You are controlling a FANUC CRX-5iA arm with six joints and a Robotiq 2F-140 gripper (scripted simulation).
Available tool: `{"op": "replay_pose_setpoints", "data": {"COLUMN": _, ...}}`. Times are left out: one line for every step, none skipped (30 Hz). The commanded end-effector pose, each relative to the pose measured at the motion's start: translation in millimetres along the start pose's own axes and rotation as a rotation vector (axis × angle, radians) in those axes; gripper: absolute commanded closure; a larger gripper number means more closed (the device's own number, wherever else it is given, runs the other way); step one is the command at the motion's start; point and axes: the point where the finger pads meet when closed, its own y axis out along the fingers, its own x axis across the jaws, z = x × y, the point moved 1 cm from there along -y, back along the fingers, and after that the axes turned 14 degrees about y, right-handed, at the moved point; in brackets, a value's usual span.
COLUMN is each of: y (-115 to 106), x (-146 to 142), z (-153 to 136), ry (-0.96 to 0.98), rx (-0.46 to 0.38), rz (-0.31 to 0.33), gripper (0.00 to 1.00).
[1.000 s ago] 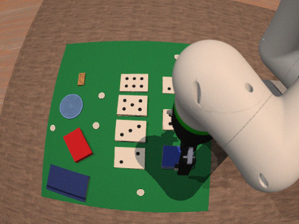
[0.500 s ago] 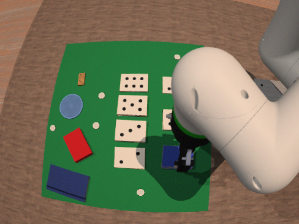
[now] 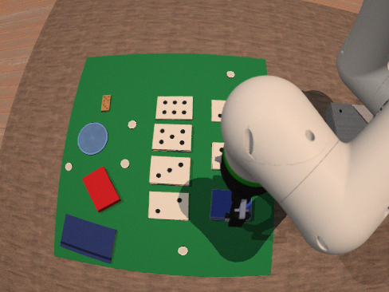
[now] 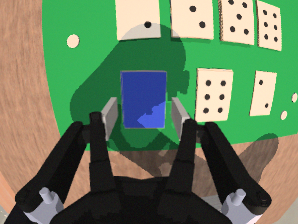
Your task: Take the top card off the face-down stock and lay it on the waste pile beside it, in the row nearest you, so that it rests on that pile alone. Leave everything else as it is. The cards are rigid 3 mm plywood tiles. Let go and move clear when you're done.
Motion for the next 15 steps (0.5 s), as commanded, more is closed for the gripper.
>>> {"op": "replay_pose_setpoints", "data": {"y": 3.8, "x": -0.2, "z": 0.2, "ry": 0.0, "rx": 0.0, "rz": 0.0, "gripper": 0.5}}
{"op": "replay_pose_setpoints", "data": {"y": 5.0, "x": -0.2, "z": 0.2, "ry": 0.0, "rx": 0.0, "rz": 0.0, "gripper": 0.5}}
{"op": "replay_pose_setpoints", "data": {"y": 5.9, "x": -0.3, "z": 0.2, "ry": 0.0, "rx": 0.0, "rz": 0.0, "gripper": 0.5}}
{"op": "replay_pose_setpoints", "data": {"y": 6.8, "x": -0.3, "z": 0.2, "ry": 0.0, "rx": 0.0, "rz": 0.0, "gripper": 0.5}}
{"op": "replay_pose_setpoints", "data": {"y": 6.8, "x": -0.3, "z": 0.2, "ry": 0.0, "rx": 0.0, "rz": 0.0, "gripper": 0.5}}
{"op": "replay_pose_setpoints", "data": {"y": 6.8, "x": -0.3, "z": 0.2, "ry": 0.0, "rx": 0.0, "rz": 0.0, "gripper": 0.5}}
{"op": "replay_pose_setpoints", "data": {"y": 7.5, "x": -0.3, "z": 0.2, "ry": 0.0, "rx": 0.0, "rz": 0.0, "gripper": 0.5}}
{"op": "replay_pose_setpoints", "data": {"y": 8.0, "x": -0.3, "z": 0.2, "ry": 0.0, "rx": 0.0, "rz": 0.0, "gripper": 0.5}}
{"op": "replay_pose_setpoints", "data": {"y": 8.4, "x": -0.3, "z": 0.2, "ry": 0.0, "rx": 0.0, "rz": 0.0, "gripper": 0.5}}
{"op": "replay_pose_setpoints", "data": {"y": 8.7, "x": -0.3, "z": 0.2, "ry": 0.0, "rx": 0.0, "rz": 0.0, "gripper": 0.5}}
{"op": "replay_pose_setpoints", "data": {"y": 8.9, "x": -0.3, "z": 0.2, "ry": 0.0, "rx": 0.0, "rz": 0.0, "gripper": 0.5}}
{"op": "replay_pose_setpoints", "data": {"y": 9.0, "x": -0.3, "z": 0.2, "ry": 0.0, "rx": 0.0, "rz": 0.0, "gripper": 0.5}}
{"op": "replay_pose_setpoints", "data": {"y": 9.0, "x": -0.3, "z": 0.2, "ry": 0.0, "rx": 0.0, "rz": 0.0, "gripper": 0.5}}
{"op": "replay_pose_setpoints", "data": {"y": 9.0, "x": -0.3, "z": 0.2, "ry": 0.0, "rx": 0.0, "rz": 0.0, "gripper": 0.5}}
{"op": "replay_pose_setpoints", "data": {"y": 9.0, "x": -0.3, "z": 0.2, "ry": 0.0, "rx": 0.0, "rz": 0.0, "gripper": 0.5}}
